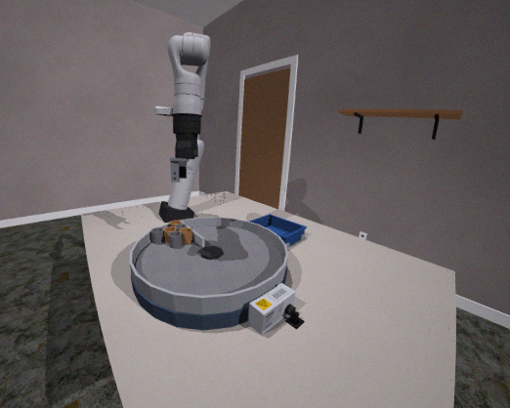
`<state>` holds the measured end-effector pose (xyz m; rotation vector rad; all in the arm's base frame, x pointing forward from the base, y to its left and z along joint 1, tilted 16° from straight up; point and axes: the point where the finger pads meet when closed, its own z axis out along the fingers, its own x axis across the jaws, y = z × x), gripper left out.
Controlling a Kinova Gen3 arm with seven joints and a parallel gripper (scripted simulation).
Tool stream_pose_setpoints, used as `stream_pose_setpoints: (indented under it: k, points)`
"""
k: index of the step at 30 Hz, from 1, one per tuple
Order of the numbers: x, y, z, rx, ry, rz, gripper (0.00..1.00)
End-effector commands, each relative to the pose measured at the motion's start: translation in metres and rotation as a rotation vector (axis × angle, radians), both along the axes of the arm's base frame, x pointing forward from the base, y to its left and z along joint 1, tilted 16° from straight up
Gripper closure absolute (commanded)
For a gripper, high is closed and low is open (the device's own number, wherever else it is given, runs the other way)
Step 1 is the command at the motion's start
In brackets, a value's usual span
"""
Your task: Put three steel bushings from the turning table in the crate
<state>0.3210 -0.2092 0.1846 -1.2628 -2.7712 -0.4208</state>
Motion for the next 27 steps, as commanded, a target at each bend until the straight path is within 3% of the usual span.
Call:
stream_pose_setpoints:
  k: [1, 3, 8, 20, 25, 27]
  points:
    - [0.0, 0.0, 0.001, -0.001, -0.001, 0.0, 0.0]
    - [0.0, 0.0, 0.001, -0.001, -0.001, 0.0, 0.0]
    - [0.007, 0.009, -0.028, -0.005, -0.003, 0.003, 0.0]
    - [0.007, 0.009, -0.028, -0.005, -0.003, 0.003, 0.0]
    - [0.015, 0.02, -0.055, -0.003, -0.009, 0.012, 0.0]
    - [0.015, 0.02, -0.055, -0.003, -0.009, 0.012, 0.0]
